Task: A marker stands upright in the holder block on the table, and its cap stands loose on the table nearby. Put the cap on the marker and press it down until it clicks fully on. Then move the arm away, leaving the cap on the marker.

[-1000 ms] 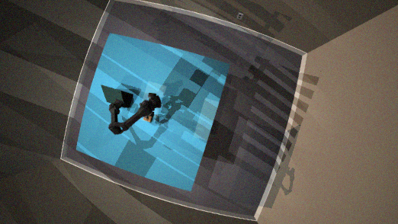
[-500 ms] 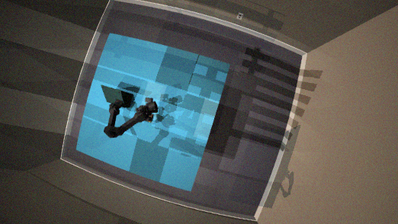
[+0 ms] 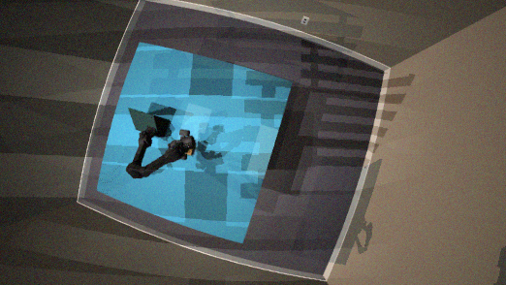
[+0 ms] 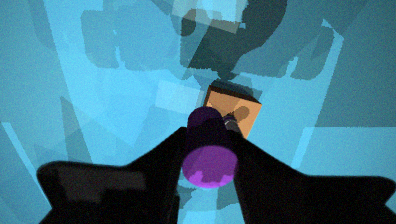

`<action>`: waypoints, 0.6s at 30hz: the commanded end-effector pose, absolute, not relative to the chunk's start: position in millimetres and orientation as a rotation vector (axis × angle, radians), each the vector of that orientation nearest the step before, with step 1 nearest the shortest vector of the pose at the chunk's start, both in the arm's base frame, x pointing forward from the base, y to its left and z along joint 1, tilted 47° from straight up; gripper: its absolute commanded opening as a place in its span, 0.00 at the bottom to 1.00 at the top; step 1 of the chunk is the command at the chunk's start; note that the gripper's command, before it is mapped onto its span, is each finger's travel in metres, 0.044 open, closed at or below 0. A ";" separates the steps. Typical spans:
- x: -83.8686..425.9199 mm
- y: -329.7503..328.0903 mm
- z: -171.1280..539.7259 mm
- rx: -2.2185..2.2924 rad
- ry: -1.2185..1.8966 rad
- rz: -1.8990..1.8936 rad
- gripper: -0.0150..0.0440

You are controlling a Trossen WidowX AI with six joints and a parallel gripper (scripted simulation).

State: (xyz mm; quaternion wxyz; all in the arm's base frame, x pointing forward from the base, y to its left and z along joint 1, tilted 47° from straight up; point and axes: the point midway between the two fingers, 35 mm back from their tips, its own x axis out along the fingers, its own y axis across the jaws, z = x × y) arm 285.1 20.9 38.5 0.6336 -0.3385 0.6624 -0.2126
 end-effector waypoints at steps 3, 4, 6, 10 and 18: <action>277.5 12.6 52.0 -0.779 1.514 -0.486 0.25; 276.1 11.2 54.2 -0.780 1.514 -0.486 0.25; 273.4 8.3 58.4 -0.780 1.514 -0.487 0.25; 267.6 2.5 66.6 -0.781 1.514 -0.489 0.25; 260.8 -4.7 74.7 -0.782 1.514 -0.491 0.25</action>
